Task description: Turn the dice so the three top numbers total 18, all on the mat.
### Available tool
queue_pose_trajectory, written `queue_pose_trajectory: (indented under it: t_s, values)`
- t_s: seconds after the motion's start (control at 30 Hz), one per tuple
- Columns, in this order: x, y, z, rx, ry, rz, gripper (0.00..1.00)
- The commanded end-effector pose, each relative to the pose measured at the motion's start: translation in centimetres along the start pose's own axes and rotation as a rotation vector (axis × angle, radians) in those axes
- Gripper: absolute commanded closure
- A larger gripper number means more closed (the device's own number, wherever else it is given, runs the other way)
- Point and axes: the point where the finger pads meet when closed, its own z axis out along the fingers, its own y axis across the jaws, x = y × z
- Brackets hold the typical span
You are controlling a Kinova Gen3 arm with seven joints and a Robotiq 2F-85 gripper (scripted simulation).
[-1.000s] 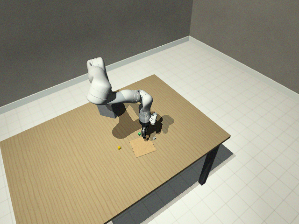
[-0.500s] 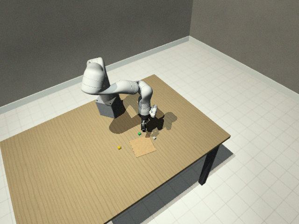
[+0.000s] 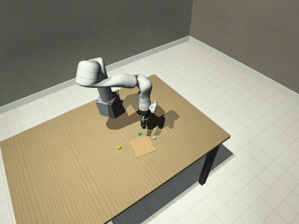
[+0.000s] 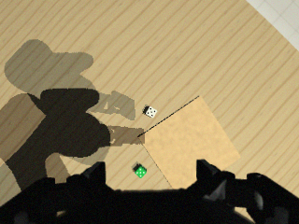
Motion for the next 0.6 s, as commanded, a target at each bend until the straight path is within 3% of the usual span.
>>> queue_pose_trajectory:
  t_s: [0.0, 0.37, 0.57]
  values:
    - [0.1, 0.2, -0.2, -0.005, 0.003, 0.003, 0.0]
    - [0.1, 0.2, -0.2, -0.005, 0.003, 0.011, 0.0]
    - [1.4, 0.2, 0.1, -0.003, 0.003, 0.144, 0.0]
